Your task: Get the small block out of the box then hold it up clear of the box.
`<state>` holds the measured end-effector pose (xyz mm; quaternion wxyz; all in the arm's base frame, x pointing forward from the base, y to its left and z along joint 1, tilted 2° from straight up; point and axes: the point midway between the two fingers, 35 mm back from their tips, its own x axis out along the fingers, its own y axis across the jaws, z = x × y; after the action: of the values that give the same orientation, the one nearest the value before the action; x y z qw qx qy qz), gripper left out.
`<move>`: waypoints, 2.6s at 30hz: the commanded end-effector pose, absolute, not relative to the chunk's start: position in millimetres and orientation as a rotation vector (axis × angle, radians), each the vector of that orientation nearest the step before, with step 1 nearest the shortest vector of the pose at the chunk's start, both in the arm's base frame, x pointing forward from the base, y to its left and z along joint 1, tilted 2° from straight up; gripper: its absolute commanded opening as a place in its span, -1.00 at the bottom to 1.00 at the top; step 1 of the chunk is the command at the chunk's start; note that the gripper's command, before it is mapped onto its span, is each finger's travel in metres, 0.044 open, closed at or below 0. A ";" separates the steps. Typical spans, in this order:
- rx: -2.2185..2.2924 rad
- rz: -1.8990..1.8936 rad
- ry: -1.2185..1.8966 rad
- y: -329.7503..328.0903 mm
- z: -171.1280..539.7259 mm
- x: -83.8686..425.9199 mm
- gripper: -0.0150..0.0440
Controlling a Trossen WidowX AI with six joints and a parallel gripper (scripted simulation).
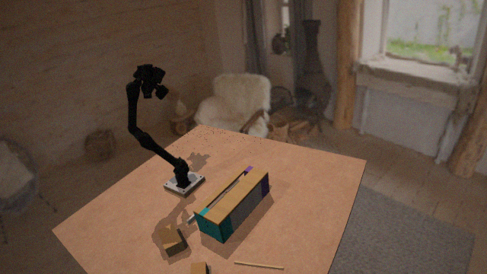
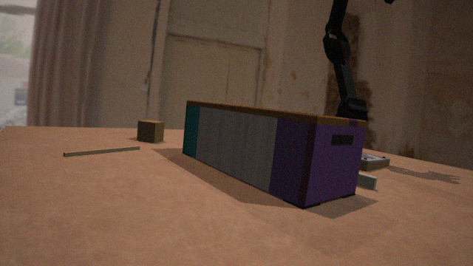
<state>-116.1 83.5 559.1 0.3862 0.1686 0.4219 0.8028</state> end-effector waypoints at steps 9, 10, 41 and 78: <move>0.572 1.720 1.148 144.9 544.1 -56.4 0.86; 0.587 1.687 1.153 150.0 542.0 -49.5 0.86; 1.301 -0.234 1.364 64.4 291.3 300.1 0.86; 1.577 -1.098 1.394 -91.4 141.1 276.2 0.86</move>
<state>276.1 -91.7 148.0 0.3769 0.6166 0.5449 -0.4253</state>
